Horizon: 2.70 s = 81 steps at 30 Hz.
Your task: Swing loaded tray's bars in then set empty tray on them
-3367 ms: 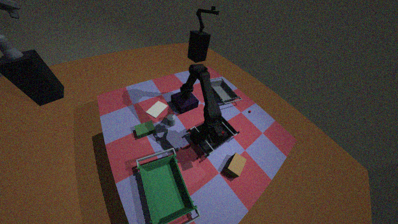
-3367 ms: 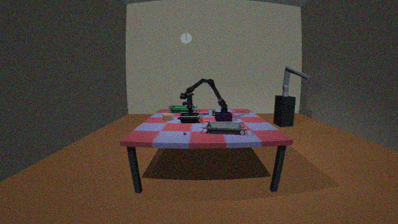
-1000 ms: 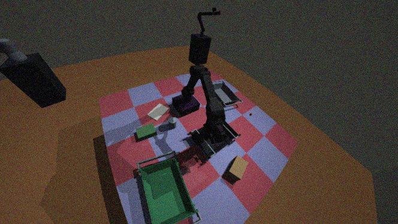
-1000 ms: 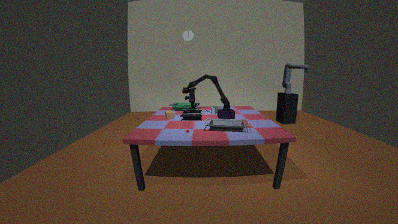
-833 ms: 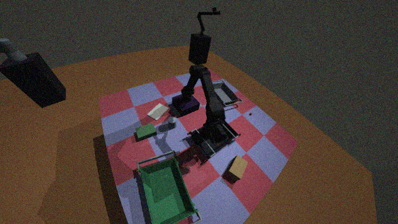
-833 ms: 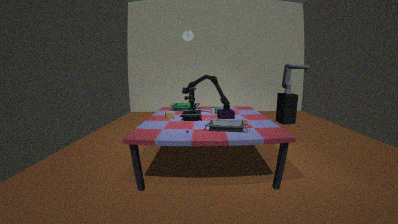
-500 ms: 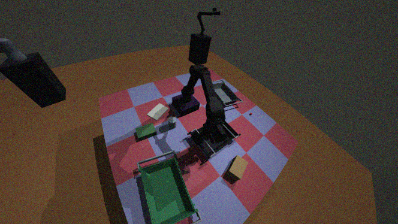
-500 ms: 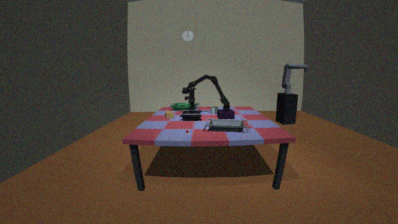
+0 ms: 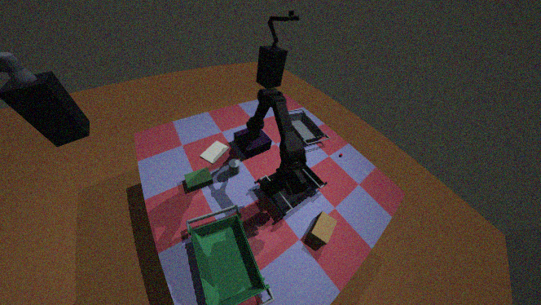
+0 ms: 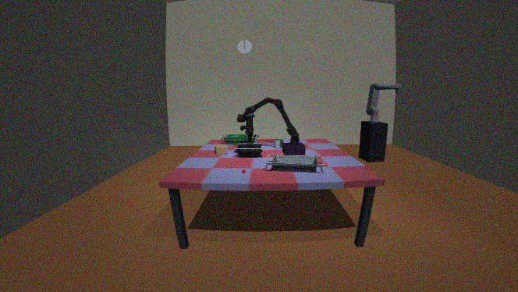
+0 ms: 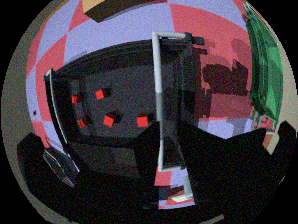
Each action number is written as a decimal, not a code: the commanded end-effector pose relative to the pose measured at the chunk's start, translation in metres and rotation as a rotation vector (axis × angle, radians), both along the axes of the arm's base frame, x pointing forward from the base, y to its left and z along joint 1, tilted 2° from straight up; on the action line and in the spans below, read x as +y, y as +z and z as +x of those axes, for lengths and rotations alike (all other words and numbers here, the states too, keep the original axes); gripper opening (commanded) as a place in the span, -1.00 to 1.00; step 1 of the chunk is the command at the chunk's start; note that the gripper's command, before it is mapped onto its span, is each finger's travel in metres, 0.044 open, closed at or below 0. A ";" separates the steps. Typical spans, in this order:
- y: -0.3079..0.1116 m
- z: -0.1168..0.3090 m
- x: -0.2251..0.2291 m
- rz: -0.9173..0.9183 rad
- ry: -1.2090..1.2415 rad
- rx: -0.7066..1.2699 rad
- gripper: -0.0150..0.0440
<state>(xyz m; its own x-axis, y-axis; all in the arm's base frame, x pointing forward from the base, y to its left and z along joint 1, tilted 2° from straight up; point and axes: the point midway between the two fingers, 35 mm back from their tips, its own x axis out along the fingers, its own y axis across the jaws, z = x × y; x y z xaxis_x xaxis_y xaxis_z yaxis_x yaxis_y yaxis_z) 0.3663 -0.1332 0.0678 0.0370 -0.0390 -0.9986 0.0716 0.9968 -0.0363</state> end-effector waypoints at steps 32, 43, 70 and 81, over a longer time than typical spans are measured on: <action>0.077 -0.001 0.211 0.043 0.034 -0.039 1.00; 0.042 -0.086 0.348 0.060 -0.052 -0.005 1.00; -0.020 -0.304 0.436 0.033 -0.191 0.024 1.00; -0.079 -0.303 0.437 0.033 -0.191 0.024 1.00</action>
